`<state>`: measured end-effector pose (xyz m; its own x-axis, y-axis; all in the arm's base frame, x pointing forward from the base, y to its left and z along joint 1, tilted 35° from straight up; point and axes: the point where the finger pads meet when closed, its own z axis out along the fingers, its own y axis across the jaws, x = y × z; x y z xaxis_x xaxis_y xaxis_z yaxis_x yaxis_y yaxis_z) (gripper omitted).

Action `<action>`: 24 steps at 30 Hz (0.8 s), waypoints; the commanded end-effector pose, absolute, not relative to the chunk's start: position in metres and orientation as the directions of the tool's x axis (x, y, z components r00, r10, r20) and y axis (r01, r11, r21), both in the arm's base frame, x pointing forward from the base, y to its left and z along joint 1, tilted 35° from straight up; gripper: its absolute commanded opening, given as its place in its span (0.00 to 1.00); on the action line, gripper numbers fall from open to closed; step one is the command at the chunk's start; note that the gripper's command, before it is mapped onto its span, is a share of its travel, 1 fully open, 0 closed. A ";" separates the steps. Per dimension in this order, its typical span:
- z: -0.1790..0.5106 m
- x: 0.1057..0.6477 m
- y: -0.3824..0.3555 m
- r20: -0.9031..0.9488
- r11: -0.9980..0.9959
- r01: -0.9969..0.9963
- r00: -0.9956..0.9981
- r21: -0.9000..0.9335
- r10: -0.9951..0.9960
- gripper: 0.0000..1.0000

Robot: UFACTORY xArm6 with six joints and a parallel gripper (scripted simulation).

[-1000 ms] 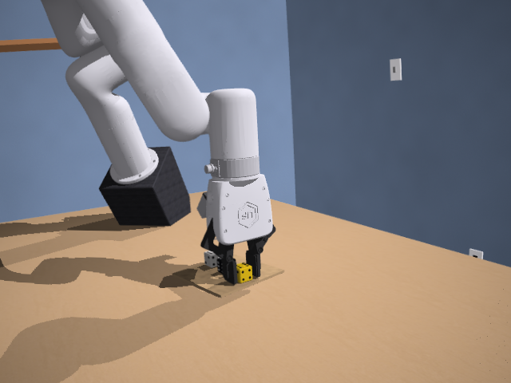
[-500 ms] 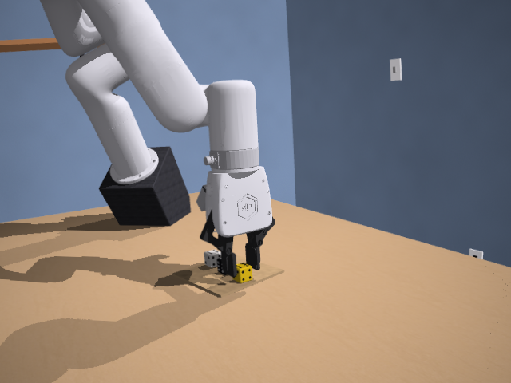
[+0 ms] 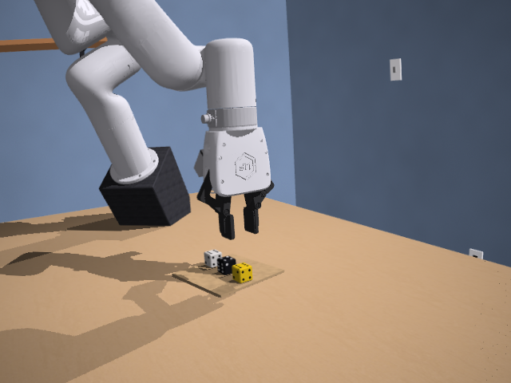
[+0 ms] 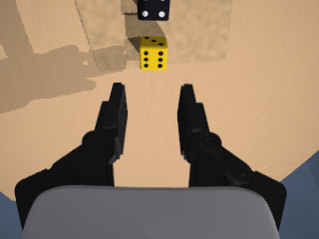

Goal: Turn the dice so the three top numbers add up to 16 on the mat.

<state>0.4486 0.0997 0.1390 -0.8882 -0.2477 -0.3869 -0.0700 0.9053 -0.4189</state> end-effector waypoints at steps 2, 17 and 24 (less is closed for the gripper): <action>0.149 0.444 0.104 -0.387 0.905 -0.070 -0.888 -0.419 -0.248 0.42; 0.152 0.442 0.105 -0.387 0.905 -0.070 -0.888 -0.419 -0.248 1.00; 0.152 0.442 0.105 -0.387 0.905 -0.070 -0.888 -0.419 -0.248 1.00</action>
<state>0.4414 0.1041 0.1510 -0.8894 -0.2473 -0.3845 -0.0698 0.9047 -0.4203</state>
